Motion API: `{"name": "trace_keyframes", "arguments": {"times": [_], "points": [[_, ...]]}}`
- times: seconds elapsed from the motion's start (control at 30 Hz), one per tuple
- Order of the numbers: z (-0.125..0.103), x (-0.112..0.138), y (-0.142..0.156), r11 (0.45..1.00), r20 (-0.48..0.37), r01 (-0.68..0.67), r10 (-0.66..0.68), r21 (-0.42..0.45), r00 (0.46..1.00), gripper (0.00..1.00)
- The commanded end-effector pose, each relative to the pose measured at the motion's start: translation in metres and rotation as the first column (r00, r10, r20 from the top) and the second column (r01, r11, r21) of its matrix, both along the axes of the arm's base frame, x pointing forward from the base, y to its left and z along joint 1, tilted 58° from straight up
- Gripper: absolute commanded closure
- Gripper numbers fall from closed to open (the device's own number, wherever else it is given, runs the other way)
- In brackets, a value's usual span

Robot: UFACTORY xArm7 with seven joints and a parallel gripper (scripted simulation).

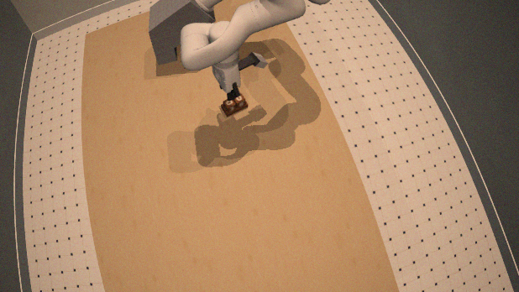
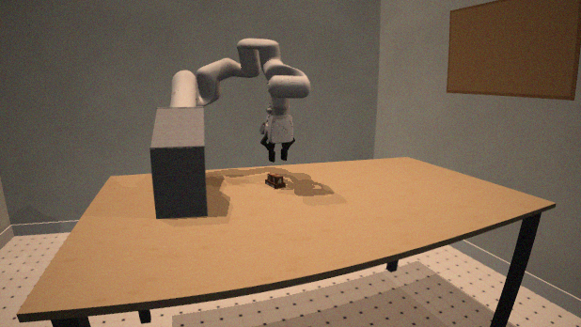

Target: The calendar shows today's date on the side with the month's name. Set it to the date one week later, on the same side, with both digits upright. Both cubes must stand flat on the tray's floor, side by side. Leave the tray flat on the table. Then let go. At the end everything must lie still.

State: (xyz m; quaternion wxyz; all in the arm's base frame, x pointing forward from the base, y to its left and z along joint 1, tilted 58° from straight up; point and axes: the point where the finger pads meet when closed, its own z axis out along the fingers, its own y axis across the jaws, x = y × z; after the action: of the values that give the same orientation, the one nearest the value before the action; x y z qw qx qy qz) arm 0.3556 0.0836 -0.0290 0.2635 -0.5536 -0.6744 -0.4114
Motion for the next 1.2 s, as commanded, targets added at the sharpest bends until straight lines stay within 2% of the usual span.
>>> {"name": "trace_keyframes", "arguments": {"times": [0.0,0.67,1.17], "points": [[0.000,0.001,-0.002,1.000,0.001,0.003,-0.003,-0.002,1.000,0.51],[-0.001,0.001,0.001,1.000,0.001,0.003,-0.003,-0.002,1.000,0.51],[-0.011,0.002,0.016,1.000,0.002,0.003,-0.003,-0.002,1.000,0.51]]}}
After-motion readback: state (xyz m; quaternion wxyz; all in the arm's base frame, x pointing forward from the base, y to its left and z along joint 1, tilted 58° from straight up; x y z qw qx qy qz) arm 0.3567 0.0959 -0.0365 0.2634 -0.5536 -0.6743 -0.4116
